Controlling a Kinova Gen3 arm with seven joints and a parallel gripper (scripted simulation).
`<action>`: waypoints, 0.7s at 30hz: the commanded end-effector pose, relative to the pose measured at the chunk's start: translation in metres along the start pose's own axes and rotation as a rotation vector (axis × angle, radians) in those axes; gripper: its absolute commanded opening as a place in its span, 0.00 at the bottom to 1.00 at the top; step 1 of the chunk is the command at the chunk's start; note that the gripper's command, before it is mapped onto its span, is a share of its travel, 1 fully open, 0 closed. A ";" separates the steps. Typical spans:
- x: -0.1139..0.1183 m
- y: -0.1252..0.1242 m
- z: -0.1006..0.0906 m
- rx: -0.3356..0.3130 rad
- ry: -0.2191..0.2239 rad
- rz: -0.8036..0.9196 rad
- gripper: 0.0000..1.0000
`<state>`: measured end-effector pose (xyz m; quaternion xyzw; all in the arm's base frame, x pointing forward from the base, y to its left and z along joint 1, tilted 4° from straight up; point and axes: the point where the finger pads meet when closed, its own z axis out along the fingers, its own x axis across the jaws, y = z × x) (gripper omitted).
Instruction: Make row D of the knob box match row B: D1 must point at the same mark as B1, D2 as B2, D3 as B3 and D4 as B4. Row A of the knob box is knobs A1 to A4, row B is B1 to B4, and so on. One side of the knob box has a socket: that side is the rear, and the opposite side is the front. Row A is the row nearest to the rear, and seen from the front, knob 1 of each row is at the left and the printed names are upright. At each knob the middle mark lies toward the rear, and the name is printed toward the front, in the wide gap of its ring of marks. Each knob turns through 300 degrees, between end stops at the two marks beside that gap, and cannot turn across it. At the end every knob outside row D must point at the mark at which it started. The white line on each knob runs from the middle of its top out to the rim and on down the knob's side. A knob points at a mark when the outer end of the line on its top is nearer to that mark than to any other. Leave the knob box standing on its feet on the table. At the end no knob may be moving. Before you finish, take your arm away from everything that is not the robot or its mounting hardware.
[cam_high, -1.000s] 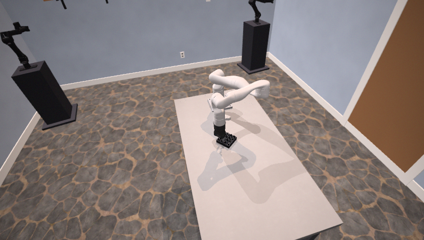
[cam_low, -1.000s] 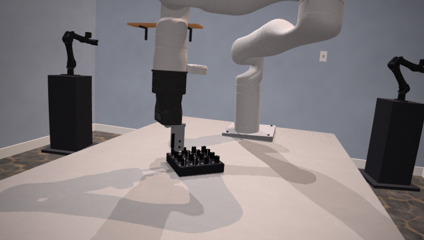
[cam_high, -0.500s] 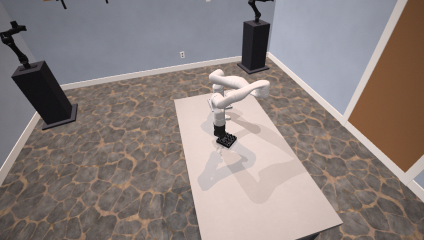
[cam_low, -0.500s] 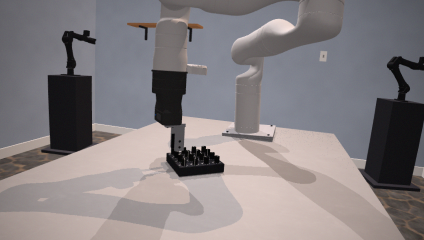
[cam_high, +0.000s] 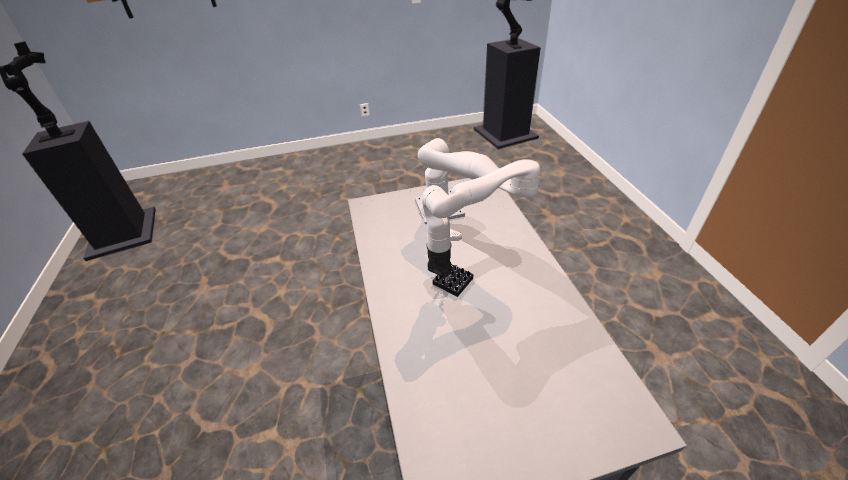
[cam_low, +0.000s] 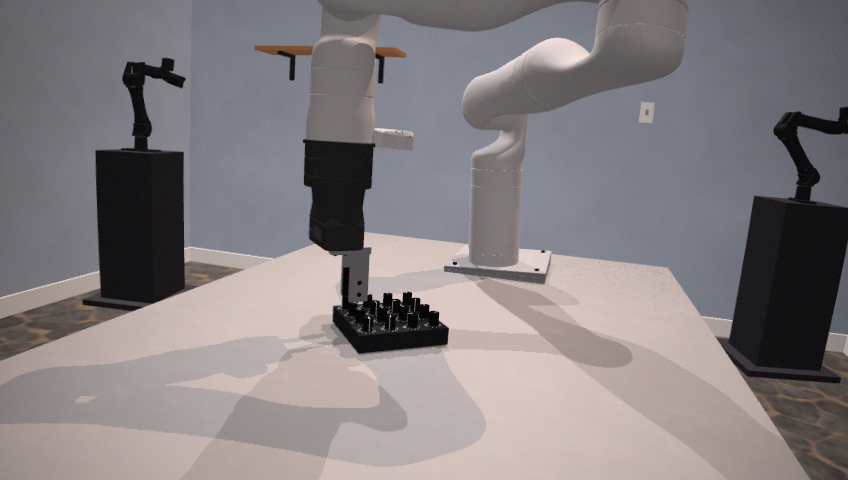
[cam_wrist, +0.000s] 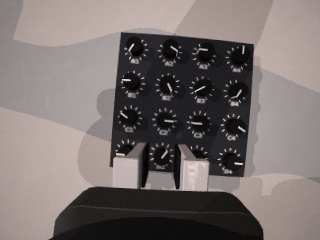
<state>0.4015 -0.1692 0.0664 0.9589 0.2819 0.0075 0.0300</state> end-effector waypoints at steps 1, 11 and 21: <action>0.000 0.000 -0.001 -0.001 0.001 0.000 0.46; 0.000 0.000 -0.001 -0.001 0.001 0.000 0.46; 0.000 0.000 0.004 -0.001 0.001 0.000 0.46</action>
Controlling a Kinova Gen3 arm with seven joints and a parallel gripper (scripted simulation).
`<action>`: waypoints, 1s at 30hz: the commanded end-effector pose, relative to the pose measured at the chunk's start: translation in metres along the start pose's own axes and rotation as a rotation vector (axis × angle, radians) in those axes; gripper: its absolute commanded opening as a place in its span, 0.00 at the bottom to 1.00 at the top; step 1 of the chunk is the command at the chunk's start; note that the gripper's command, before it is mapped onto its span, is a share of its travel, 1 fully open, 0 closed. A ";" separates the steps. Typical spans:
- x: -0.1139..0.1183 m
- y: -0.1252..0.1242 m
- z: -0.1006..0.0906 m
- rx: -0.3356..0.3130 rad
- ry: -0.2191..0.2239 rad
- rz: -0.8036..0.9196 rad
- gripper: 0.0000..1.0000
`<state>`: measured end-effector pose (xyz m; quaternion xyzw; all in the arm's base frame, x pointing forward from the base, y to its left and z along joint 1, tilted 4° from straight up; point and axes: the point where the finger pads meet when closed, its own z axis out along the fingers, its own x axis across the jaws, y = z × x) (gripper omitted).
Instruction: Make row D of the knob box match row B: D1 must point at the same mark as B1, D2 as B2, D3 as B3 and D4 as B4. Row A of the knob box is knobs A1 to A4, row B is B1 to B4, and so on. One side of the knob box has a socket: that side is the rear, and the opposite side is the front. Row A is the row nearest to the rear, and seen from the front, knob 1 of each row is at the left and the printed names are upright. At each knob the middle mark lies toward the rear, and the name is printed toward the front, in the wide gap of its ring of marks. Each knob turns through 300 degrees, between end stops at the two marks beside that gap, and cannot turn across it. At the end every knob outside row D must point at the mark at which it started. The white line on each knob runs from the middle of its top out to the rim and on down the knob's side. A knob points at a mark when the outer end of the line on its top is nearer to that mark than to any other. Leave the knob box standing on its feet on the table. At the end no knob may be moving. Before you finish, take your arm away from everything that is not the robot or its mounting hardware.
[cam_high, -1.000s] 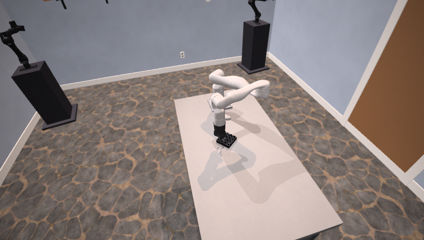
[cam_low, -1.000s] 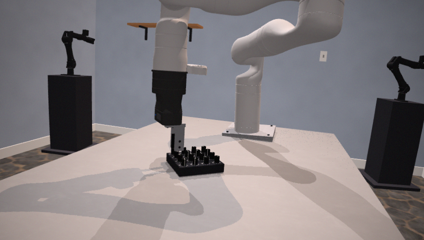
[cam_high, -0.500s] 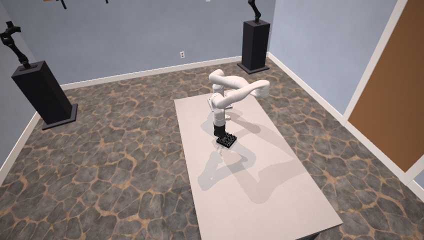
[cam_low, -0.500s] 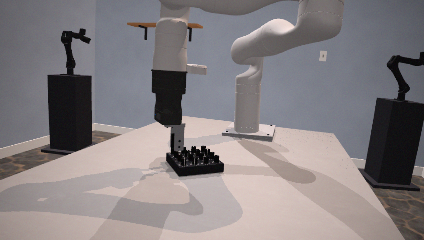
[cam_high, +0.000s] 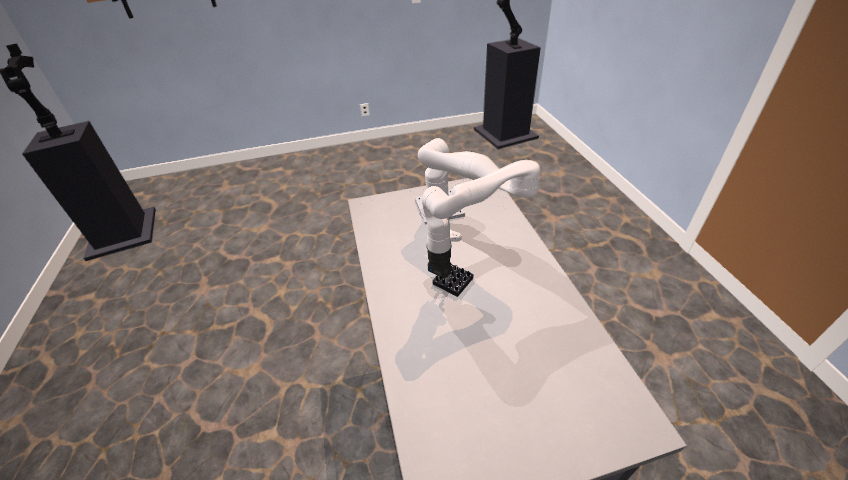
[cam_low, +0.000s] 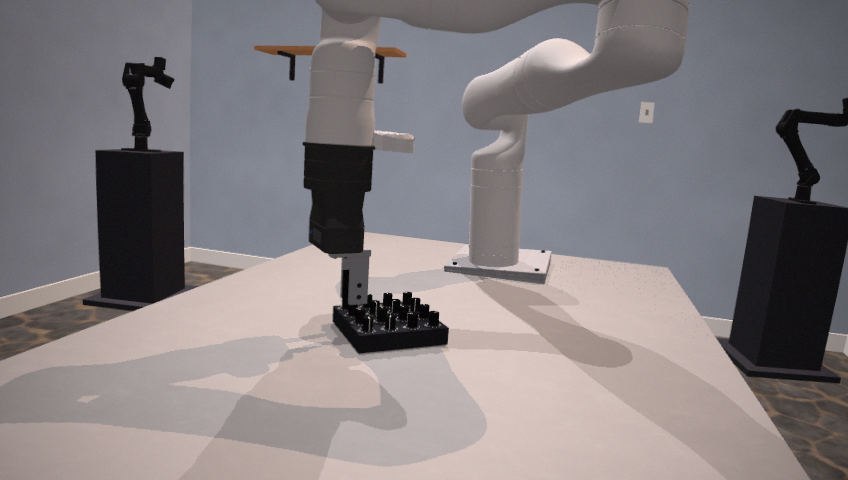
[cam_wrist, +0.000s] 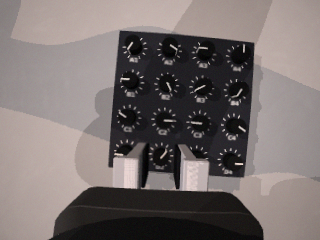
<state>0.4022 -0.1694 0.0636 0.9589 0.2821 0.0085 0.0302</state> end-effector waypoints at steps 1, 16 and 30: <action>0.000 0.000 0.002 0.000 -0.001 0.000 0.46; 0.000 0.000 0.010 0.000 -0.001 0.000 0.46; 0.000 0.000 0.010 0.000 -0.001 0.000 0.46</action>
